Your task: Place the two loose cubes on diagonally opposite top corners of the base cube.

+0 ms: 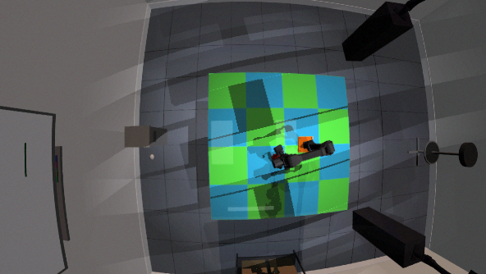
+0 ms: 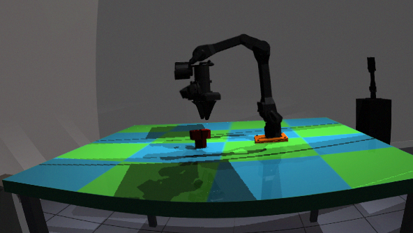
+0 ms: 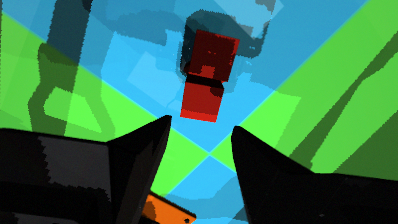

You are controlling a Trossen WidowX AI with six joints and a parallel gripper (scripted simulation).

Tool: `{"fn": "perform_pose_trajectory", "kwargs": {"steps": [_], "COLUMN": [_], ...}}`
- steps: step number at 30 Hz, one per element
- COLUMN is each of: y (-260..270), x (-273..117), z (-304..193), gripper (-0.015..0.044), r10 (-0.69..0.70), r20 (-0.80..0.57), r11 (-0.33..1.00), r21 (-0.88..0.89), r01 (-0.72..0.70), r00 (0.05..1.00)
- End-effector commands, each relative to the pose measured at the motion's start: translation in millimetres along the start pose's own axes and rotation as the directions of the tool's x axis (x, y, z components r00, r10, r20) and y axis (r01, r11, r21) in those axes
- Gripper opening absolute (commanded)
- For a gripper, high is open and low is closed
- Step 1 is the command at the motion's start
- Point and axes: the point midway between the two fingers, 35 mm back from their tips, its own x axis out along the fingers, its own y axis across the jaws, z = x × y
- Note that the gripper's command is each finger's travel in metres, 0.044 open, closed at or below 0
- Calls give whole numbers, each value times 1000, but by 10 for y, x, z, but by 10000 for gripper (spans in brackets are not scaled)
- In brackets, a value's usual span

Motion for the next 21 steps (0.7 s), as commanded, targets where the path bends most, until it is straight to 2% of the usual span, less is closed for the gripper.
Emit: {"fn": "perform_pose_trajectory", "kwargs": {"steps": [1,12,19,21], "y": [-1,0,0,21], "x": [-80,-176,-224,-198], "z": [8,8,3,8], "gripper": [205,205,389,400], "r10": [-2,-2,-1,1], "r20": [7,7,4,1], "r11": [1000,1000,1000,1000], "r21": [3,3,0,0], "r01": [2,2,1,-1], "r00": [1000,1000,1000,1000]}}
